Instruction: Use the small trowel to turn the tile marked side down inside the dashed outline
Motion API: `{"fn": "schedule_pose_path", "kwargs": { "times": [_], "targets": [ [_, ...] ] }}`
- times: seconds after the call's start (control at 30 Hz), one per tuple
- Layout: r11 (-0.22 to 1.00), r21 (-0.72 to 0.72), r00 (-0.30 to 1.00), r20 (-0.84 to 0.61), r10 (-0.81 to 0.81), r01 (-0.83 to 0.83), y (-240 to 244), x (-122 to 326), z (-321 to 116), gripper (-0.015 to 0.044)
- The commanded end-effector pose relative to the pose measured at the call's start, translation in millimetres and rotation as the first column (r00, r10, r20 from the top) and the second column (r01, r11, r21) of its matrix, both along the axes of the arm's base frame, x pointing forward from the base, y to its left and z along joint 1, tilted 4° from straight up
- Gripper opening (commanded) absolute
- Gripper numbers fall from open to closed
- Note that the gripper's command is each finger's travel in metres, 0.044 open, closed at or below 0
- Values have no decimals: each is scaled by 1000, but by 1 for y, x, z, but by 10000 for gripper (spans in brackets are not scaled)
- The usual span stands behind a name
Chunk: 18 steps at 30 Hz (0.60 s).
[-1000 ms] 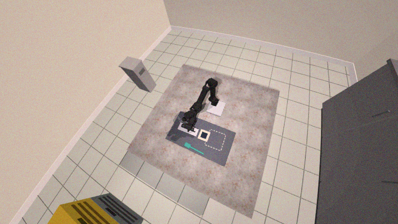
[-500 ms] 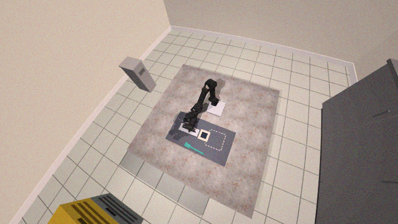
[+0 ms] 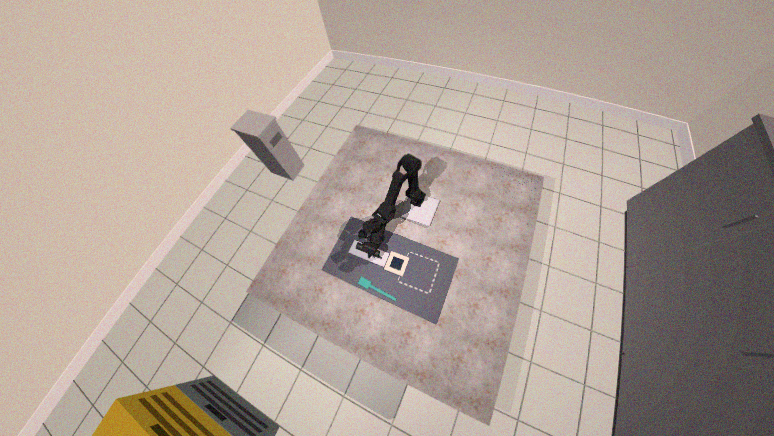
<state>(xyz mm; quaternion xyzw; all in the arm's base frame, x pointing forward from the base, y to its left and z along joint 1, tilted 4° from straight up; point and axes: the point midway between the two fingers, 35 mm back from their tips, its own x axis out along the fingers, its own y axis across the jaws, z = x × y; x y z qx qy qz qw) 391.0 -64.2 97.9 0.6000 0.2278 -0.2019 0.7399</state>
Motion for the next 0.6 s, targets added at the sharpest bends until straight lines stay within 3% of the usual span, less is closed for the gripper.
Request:
{"fn": "schedule_pose_path", "kwargs": {
  "times": [0.0, 0.57],
  "targets": [
    [1000, 5, 1000, 0, 5, -5, 9, 0, -1, 0],
    [1000, 8, 1000, 0, 5, -5, 36, -3, -3, 0]
  ]
}}
